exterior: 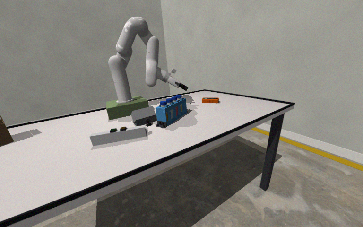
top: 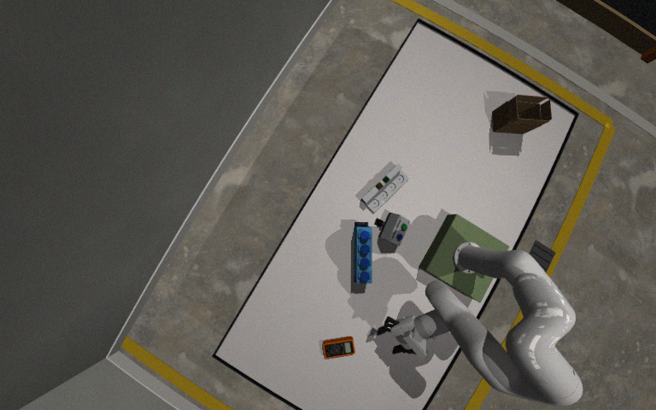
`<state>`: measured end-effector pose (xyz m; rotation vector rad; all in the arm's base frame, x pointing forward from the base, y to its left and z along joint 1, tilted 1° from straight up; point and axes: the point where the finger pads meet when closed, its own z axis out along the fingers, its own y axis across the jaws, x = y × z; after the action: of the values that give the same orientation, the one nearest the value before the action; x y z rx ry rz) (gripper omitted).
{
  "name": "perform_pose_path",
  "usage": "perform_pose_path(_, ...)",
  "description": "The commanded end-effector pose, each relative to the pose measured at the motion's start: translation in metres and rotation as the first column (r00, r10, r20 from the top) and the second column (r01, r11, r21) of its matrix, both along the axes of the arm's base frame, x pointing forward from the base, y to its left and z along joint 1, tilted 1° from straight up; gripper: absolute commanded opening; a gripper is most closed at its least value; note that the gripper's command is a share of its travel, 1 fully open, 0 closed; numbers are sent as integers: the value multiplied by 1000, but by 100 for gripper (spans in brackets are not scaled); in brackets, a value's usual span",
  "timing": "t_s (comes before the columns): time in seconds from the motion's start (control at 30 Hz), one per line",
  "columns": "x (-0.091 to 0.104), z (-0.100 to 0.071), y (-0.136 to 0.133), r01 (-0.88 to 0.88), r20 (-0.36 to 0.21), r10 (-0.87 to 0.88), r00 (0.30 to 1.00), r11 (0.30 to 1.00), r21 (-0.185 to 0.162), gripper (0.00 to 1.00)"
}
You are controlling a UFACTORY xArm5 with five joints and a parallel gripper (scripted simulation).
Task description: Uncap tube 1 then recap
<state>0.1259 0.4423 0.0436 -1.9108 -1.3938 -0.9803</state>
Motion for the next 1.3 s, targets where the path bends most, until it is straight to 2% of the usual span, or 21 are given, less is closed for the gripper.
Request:
perform_pose_path(0.0,0,1,0,0,1,0,1000,1000,2,100)
perform_pose_path(0.53,0,1,0,0,1,0,1000,1000,2,100)
perform_pose_path(0.57,0,1,0,0,1,0,1000,1000,2,46)
perform_pose_path(1.27,0,1,0,0,1,0,1000,1000,2,46)
